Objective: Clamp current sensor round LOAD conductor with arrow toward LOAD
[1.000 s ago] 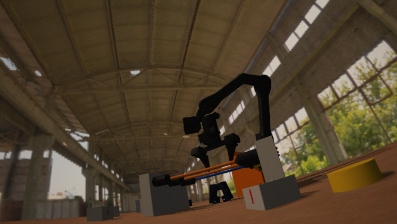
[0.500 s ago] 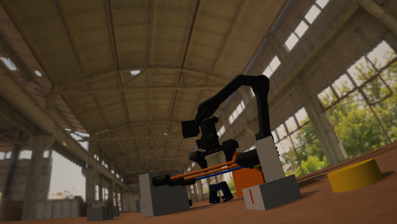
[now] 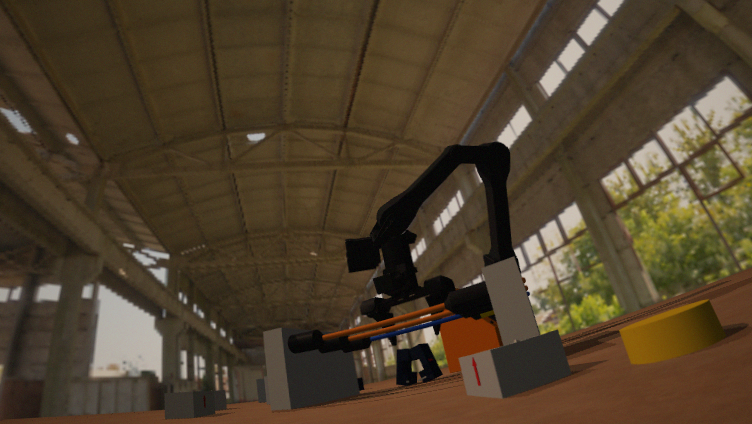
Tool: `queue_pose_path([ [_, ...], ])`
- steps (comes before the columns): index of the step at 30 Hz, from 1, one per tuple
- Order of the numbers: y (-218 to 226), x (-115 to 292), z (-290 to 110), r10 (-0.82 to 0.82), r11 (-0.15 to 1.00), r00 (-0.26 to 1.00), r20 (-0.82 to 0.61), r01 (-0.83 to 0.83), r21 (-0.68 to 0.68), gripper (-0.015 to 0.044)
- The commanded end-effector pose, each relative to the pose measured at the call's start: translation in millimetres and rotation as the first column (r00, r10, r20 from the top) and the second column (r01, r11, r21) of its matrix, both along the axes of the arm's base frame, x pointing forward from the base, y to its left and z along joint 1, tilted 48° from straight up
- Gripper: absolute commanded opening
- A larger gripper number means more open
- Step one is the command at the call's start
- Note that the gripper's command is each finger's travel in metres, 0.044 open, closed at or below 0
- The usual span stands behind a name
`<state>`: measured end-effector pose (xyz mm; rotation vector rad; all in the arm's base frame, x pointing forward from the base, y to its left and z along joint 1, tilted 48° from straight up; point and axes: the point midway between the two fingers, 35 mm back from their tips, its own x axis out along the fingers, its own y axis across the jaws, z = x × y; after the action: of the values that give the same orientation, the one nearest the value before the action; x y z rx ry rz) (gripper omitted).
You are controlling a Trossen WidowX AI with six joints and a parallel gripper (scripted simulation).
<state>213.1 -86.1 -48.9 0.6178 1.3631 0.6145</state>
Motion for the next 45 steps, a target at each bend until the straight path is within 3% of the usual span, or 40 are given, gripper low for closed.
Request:
queue_pose_path([
  [1,6,1,-3,-0.004,1.000,1.000,-0.001,0.004,0.006,0.0440],
  [11,17,1,-13,-0.004,1.000,1.000,0.000,0.004,0.008,0.0440],
  [16,14,1,-11,0.001,1.000,1.000,0.000,-0.001,0.002,0.0309],
  [29,14,1,-11,0.001,1.000,1.000,0.000,-0.001,0.002,0.0222],
  [37,-10,2,6,-0.002,1.000,1.000,-0.001,0.002,-0.002,0.0012],
  [45,-44,-2,36,-0.003,1.000,1.000,-0.003,0.003,-0.003,0.0000],
])
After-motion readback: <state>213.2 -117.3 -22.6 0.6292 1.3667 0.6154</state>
